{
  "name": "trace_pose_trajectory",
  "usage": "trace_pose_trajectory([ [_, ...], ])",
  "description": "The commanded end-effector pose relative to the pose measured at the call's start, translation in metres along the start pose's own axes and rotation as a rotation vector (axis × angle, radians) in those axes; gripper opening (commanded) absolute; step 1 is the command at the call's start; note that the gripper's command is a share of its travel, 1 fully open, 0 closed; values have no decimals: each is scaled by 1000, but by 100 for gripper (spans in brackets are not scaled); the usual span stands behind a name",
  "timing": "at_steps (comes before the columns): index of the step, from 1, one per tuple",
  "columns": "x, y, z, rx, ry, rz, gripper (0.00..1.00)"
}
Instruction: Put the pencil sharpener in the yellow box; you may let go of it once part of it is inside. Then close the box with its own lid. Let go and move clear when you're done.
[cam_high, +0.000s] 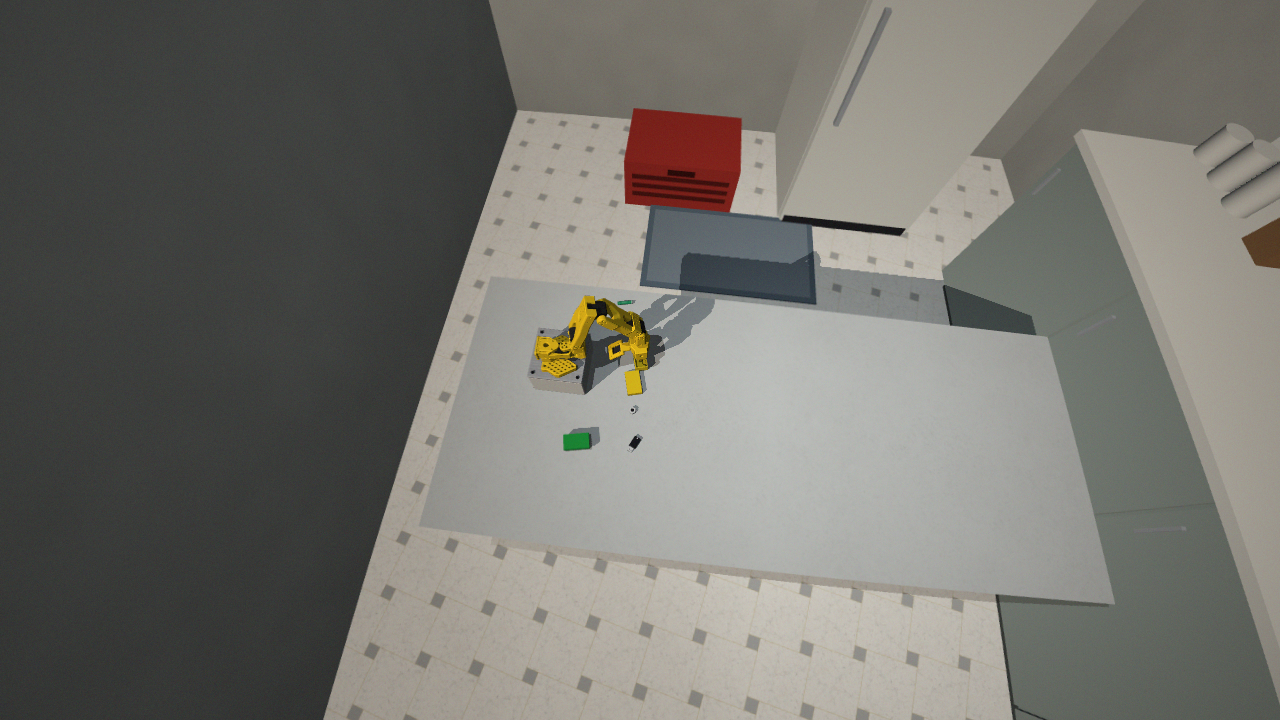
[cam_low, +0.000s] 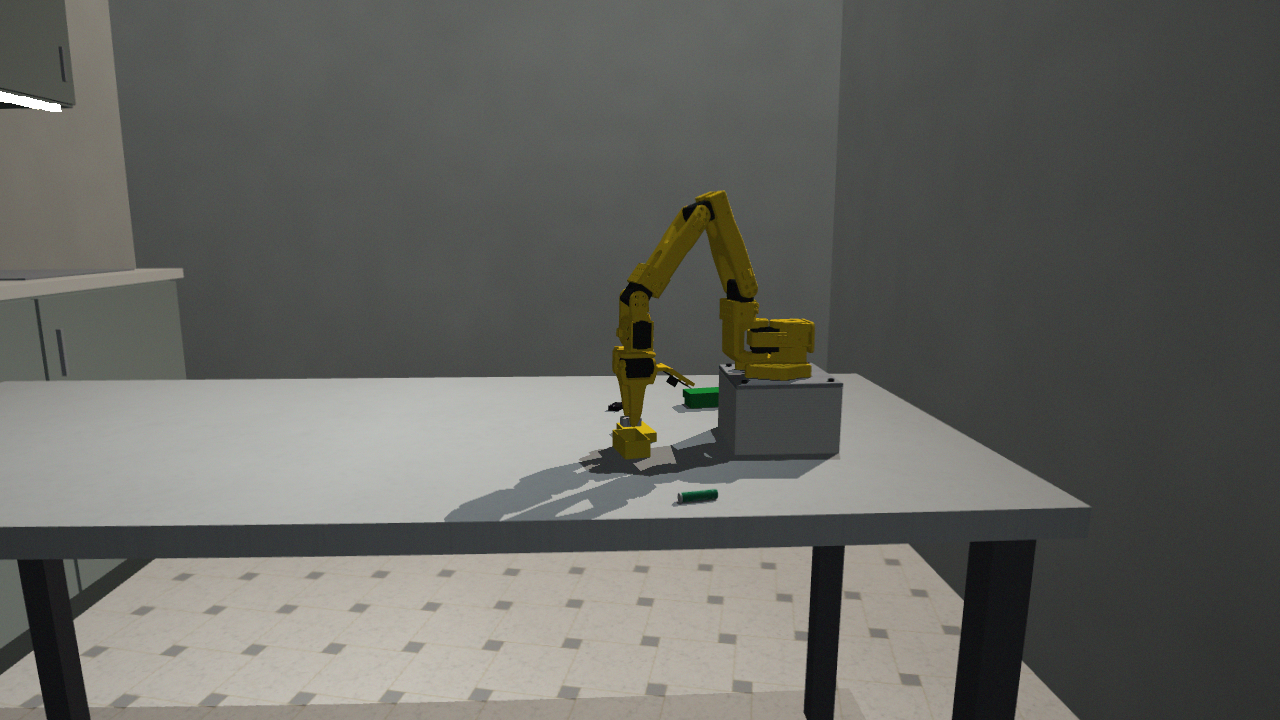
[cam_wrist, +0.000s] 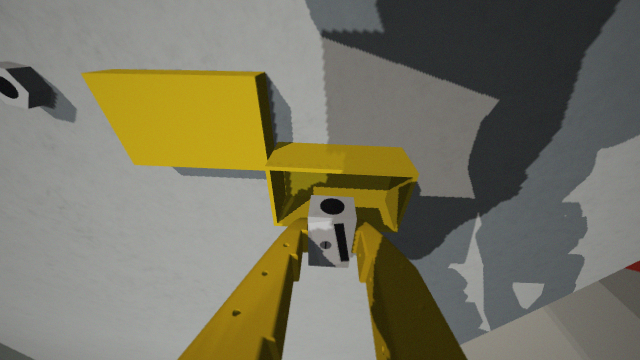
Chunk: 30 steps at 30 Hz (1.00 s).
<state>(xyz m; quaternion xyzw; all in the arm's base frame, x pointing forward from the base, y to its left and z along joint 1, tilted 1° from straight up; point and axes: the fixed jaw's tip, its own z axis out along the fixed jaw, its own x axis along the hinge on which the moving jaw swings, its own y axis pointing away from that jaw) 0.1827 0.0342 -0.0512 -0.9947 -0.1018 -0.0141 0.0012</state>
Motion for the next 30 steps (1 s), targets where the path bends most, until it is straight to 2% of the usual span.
trace_pose_trajectory([
  [1, -4, 1, 4, 1, -18, 0, 6],
  [30, -4, 1, 8, 1, -18, 0, 6],
])
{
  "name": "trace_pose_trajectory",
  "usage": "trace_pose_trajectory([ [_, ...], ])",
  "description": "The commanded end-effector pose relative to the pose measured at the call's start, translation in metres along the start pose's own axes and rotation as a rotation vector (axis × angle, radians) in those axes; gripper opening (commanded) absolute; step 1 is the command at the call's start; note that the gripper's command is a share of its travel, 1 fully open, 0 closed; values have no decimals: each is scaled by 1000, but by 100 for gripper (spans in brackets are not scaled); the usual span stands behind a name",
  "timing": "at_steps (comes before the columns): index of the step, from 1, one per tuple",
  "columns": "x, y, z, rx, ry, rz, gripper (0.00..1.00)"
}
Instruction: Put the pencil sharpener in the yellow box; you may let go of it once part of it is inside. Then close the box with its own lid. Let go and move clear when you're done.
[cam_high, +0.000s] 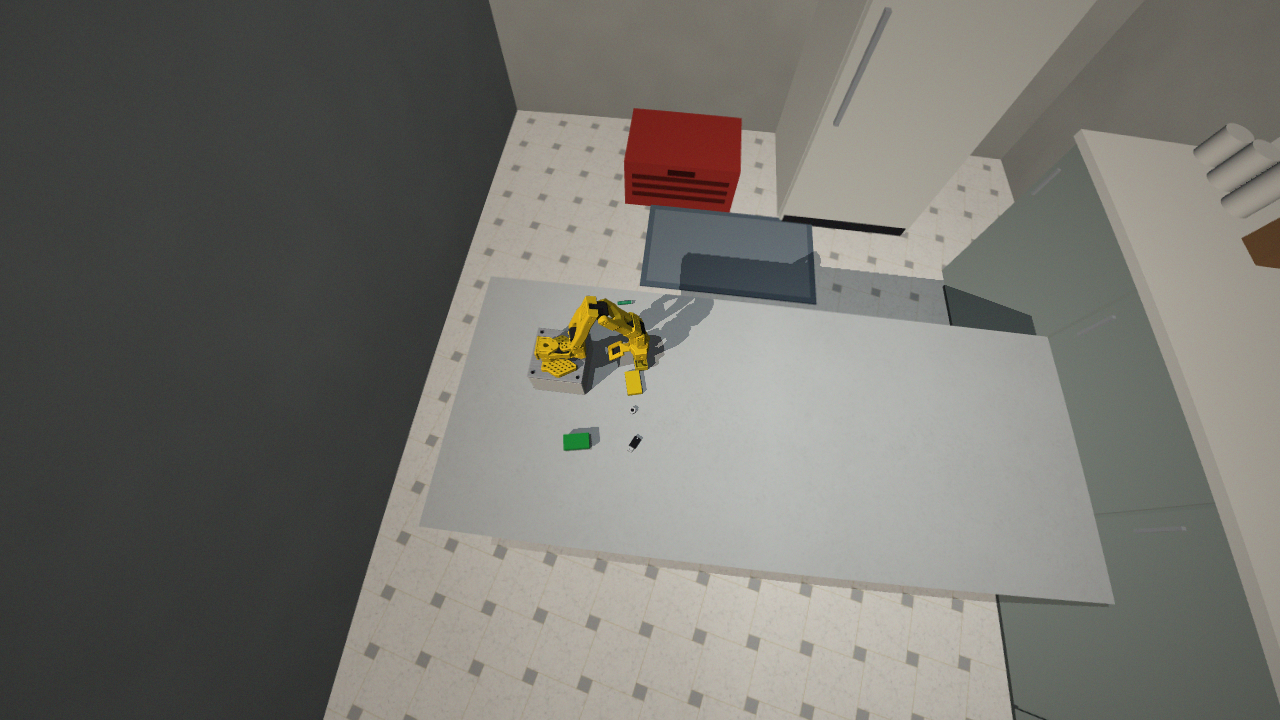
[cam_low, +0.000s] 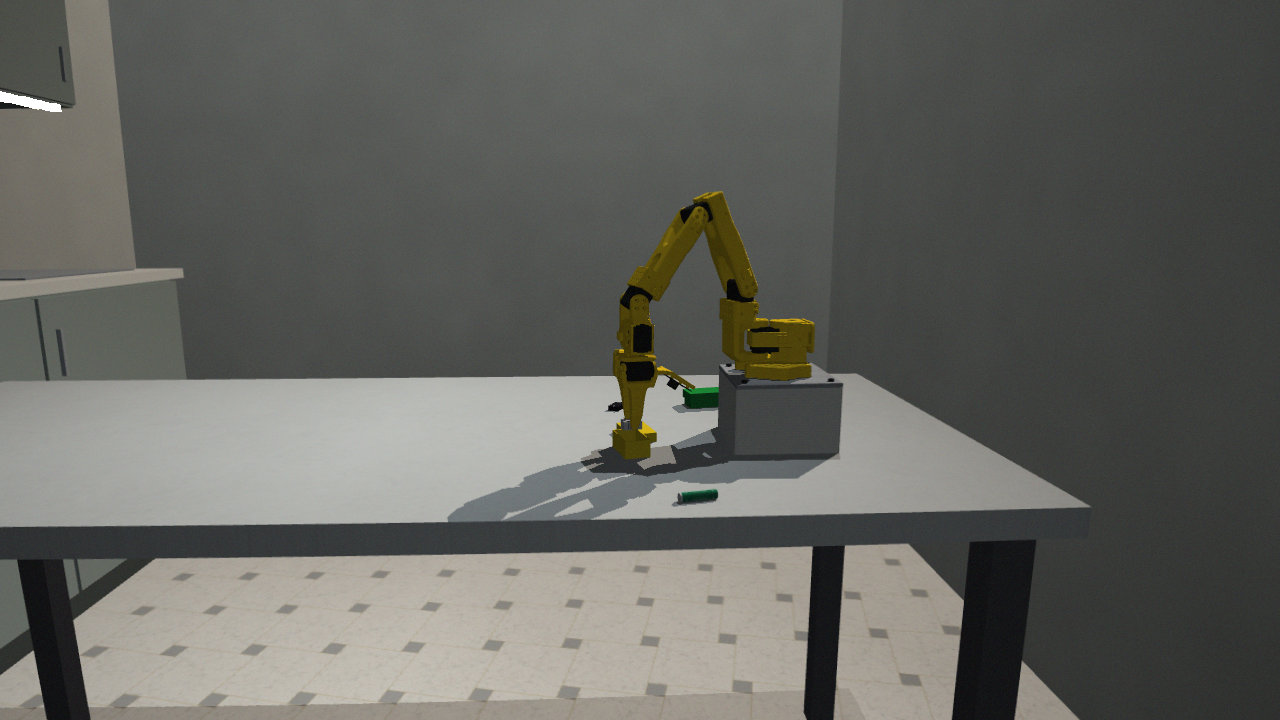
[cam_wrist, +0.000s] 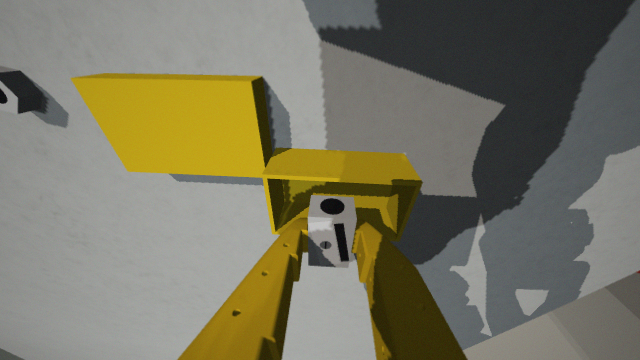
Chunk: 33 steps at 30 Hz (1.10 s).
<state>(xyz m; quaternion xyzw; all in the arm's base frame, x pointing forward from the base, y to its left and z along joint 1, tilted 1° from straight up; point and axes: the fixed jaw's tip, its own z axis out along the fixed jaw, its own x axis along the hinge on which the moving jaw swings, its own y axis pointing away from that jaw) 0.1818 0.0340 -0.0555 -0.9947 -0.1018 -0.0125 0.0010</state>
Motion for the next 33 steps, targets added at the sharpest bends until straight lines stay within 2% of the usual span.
trace_pose_trajectory([
  [1, -3, 1, 4, 1, -14, 0, 6],
  [33, -3, 1, 8, 1, -14, 0, 6],
])
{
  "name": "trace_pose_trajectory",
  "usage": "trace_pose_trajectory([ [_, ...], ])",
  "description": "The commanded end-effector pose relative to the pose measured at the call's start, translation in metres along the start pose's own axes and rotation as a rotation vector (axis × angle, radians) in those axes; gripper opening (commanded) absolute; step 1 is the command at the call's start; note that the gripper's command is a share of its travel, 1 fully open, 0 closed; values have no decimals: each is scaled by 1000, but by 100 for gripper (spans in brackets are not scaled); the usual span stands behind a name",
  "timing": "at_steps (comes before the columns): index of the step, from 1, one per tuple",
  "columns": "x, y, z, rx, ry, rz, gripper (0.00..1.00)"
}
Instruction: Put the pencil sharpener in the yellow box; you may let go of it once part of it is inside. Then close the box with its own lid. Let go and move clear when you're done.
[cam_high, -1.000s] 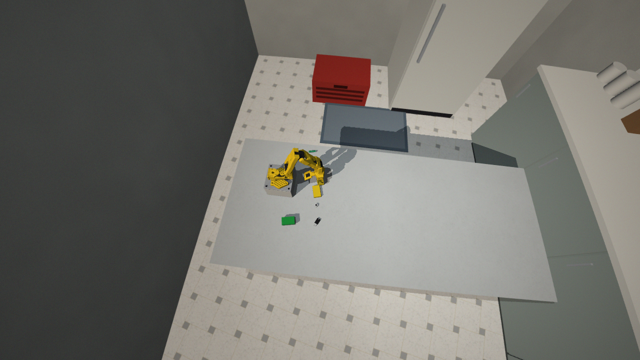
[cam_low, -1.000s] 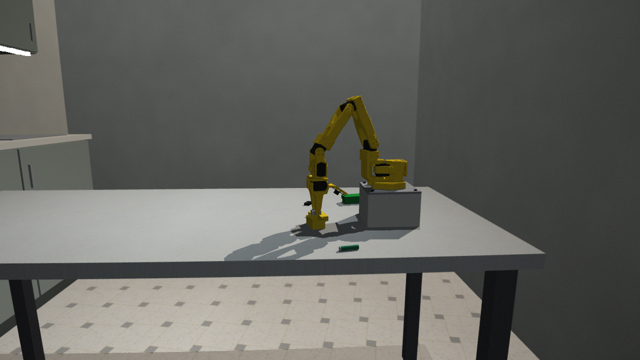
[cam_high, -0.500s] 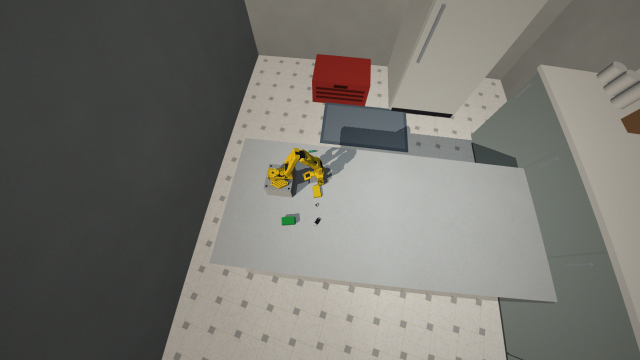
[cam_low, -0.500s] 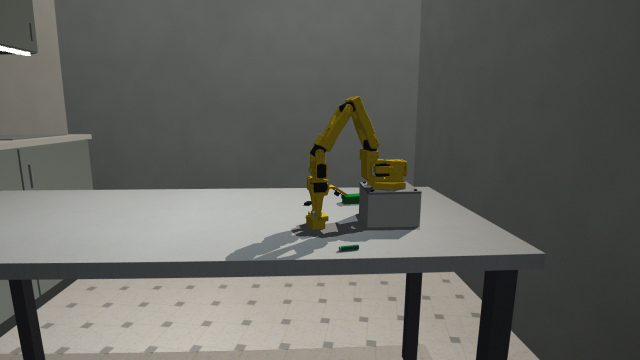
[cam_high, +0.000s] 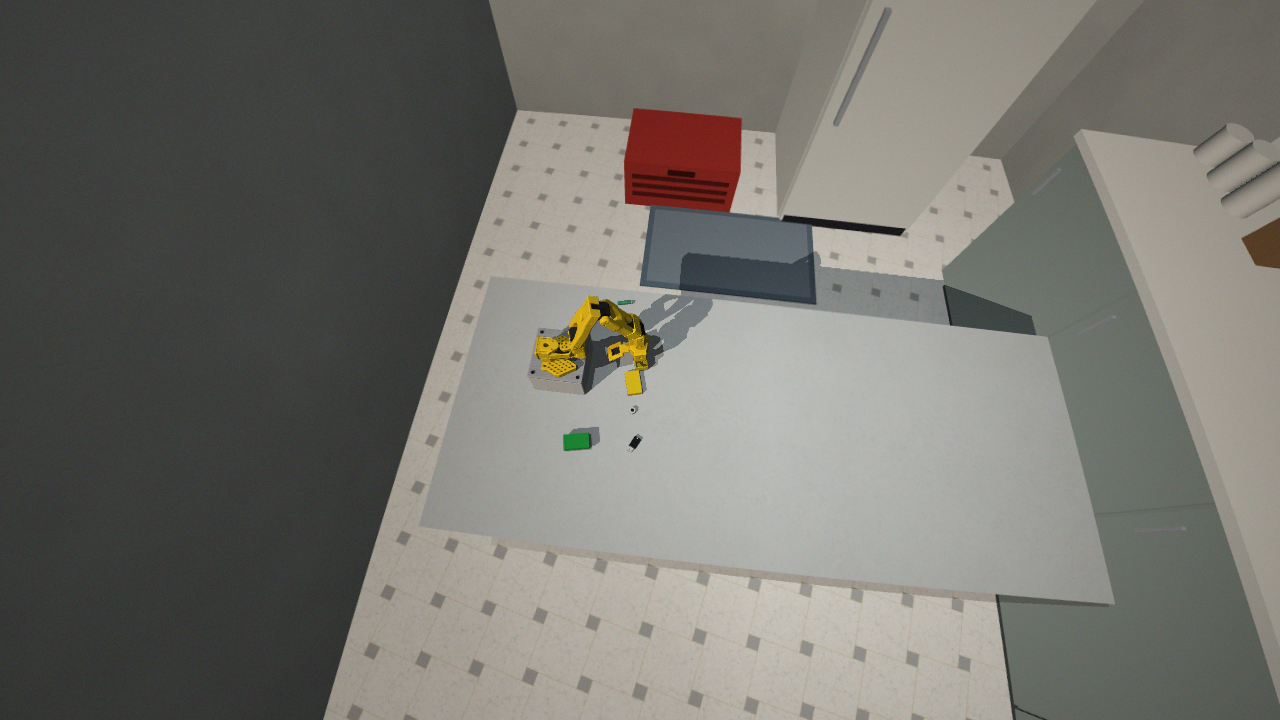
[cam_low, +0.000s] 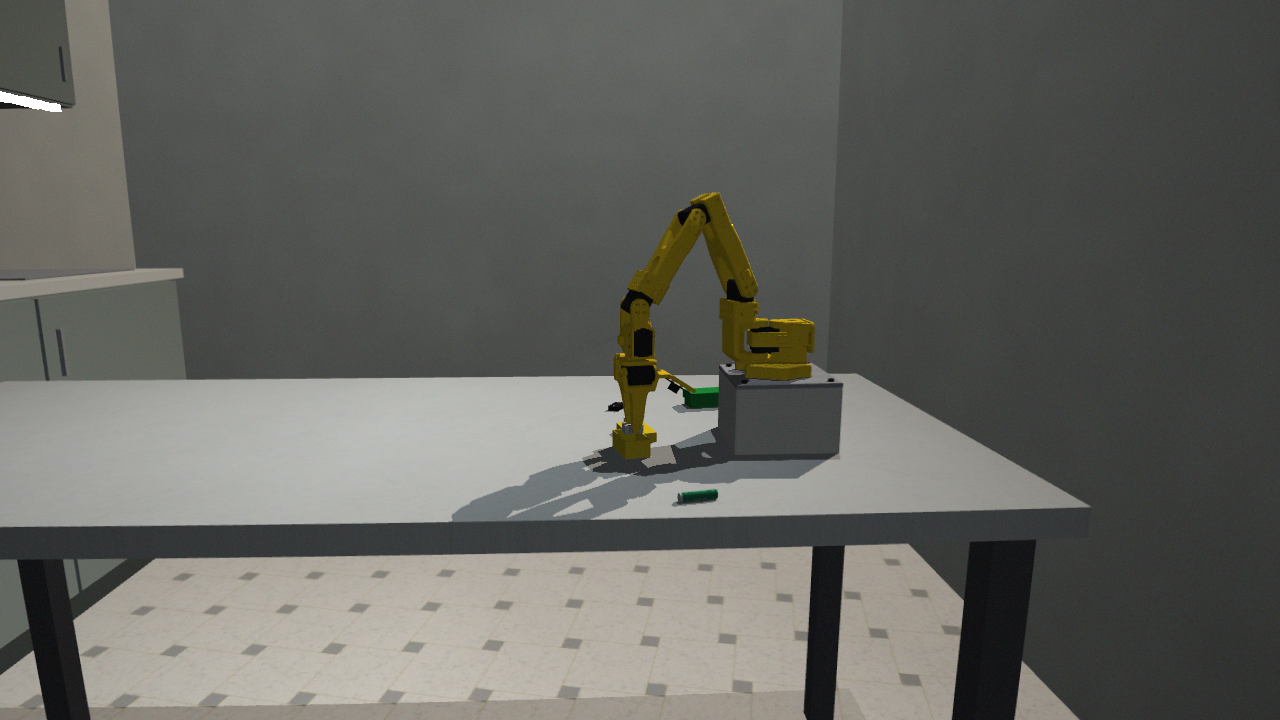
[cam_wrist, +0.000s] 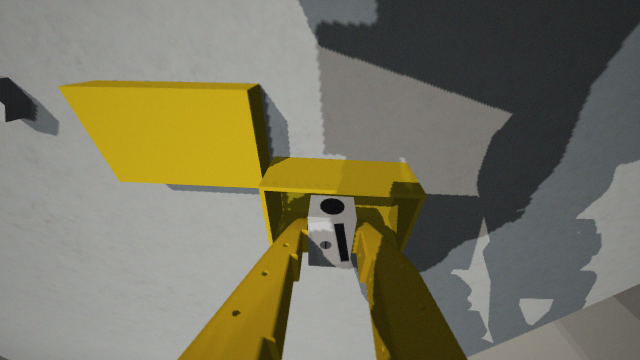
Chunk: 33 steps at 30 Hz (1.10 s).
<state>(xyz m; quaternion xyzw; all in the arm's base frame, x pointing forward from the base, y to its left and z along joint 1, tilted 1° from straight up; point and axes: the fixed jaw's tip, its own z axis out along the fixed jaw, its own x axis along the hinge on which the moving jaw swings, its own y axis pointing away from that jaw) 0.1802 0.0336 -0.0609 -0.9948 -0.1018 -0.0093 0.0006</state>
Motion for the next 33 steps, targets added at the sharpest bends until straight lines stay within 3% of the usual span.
trace_pose_trajectory([
  [1, -1, 1, 3, 1, -8, 0, 6],
  [33, -1, 1, 8, 1, -8, 0, 6],
])
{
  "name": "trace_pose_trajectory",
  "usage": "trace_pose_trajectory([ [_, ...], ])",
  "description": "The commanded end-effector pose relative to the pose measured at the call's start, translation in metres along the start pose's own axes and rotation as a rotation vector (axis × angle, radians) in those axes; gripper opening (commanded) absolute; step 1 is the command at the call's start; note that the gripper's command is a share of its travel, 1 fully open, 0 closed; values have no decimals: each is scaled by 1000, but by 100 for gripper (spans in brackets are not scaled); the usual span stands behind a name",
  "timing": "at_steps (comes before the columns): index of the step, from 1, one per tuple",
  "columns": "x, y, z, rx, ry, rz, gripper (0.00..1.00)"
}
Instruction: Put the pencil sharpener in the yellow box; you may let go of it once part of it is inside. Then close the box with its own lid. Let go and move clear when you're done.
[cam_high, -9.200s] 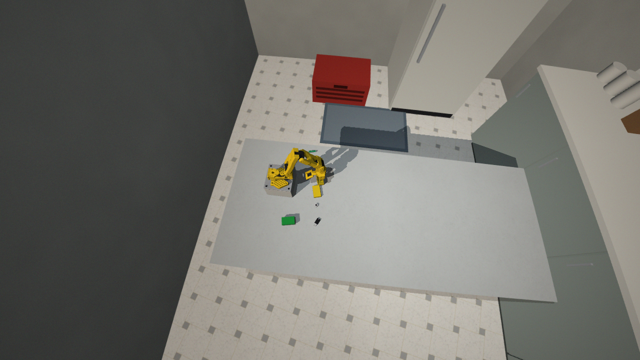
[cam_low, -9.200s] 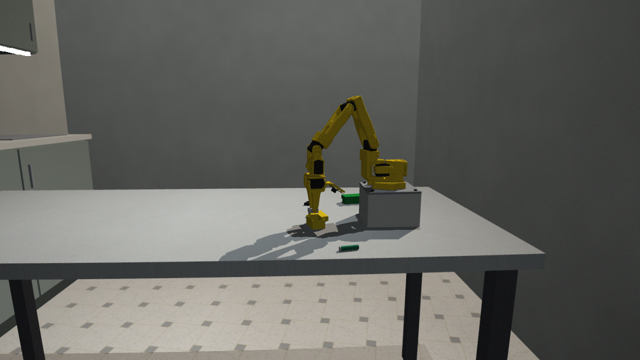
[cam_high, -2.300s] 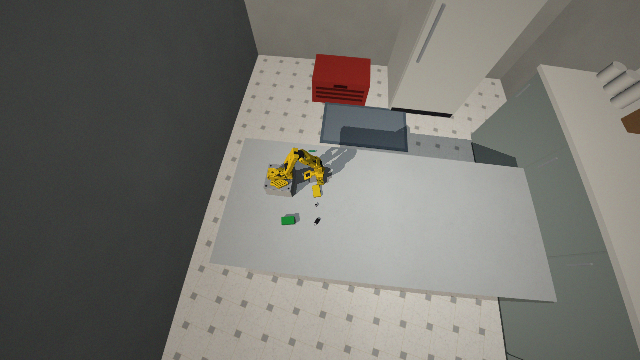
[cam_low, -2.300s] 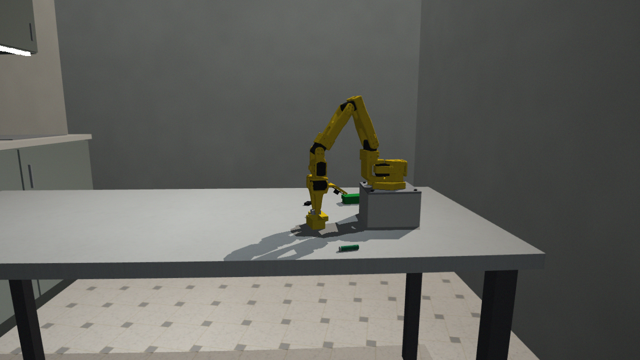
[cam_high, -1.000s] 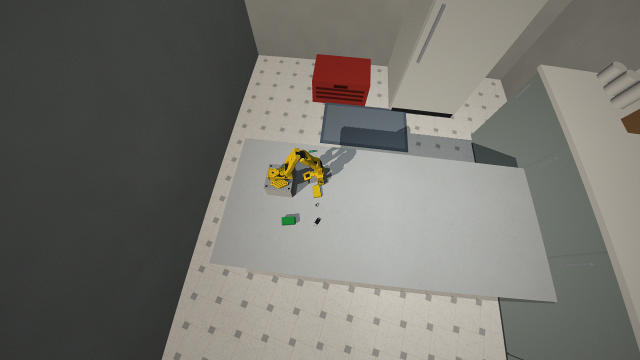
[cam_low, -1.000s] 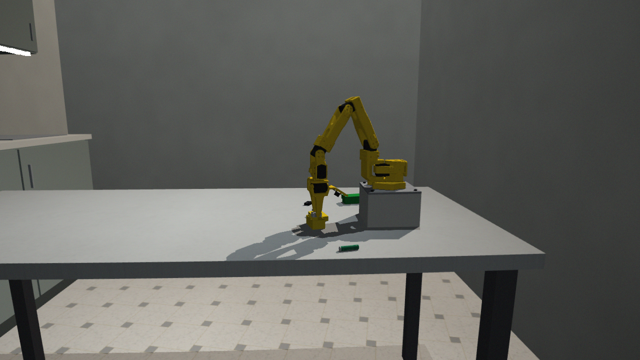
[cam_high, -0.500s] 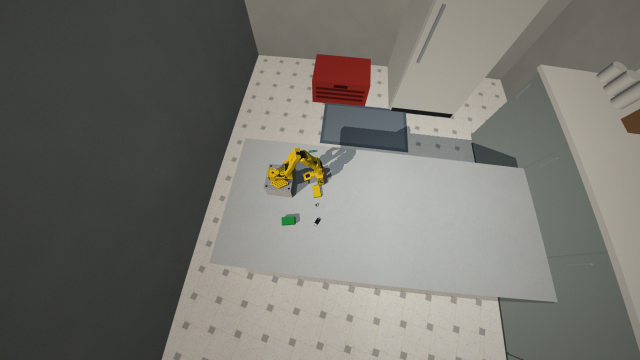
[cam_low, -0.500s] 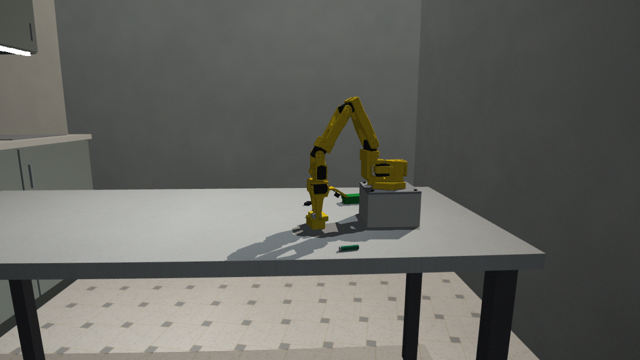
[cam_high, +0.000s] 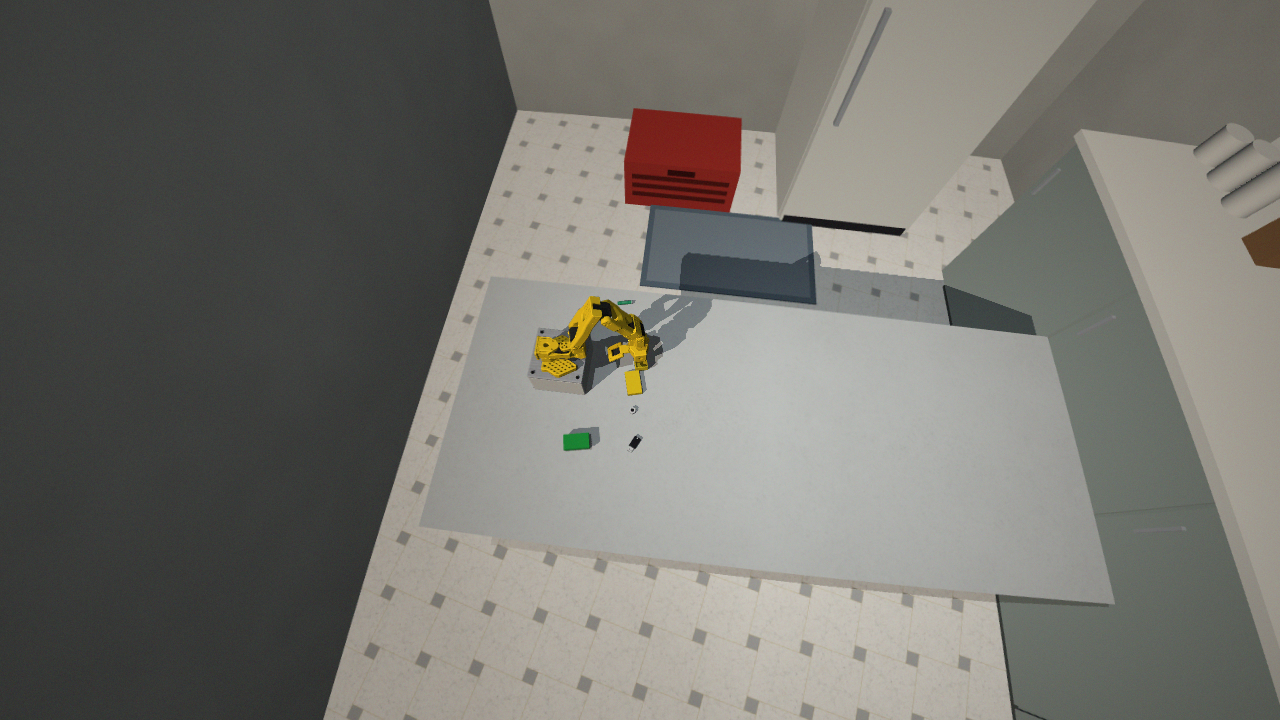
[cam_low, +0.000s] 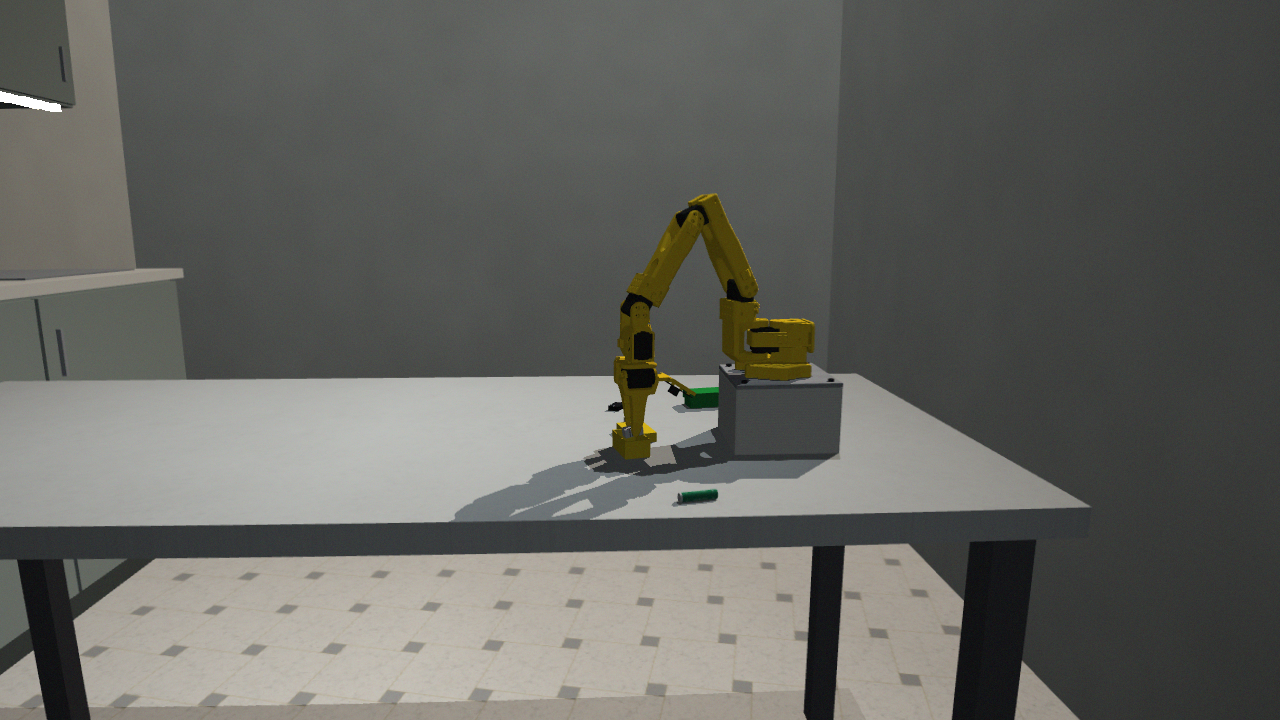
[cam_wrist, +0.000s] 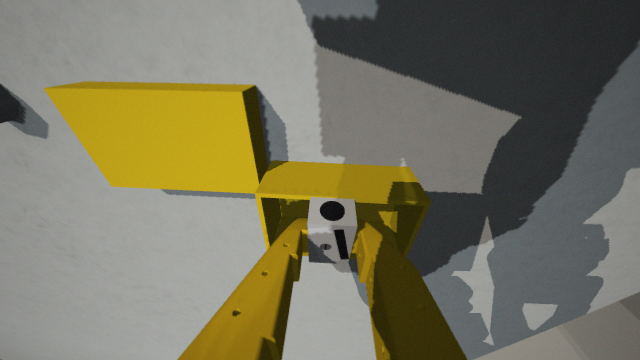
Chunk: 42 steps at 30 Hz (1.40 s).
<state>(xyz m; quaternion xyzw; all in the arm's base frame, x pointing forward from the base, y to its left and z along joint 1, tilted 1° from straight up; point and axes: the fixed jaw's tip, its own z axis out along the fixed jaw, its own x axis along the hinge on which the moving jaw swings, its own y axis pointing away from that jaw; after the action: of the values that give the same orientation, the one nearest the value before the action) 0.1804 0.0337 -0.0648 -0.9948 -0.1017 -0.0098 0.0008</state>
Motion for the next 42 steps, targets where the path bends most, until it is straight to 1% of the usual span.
trace_pose_trajectory([
  [1, -1, 1, 4, 1, -9, 0, 6],
  [19, -2, 1, 8, 1, -9, 0, 6],
  [42, -2, 1, 8, 1, -9, 0, 6],
])
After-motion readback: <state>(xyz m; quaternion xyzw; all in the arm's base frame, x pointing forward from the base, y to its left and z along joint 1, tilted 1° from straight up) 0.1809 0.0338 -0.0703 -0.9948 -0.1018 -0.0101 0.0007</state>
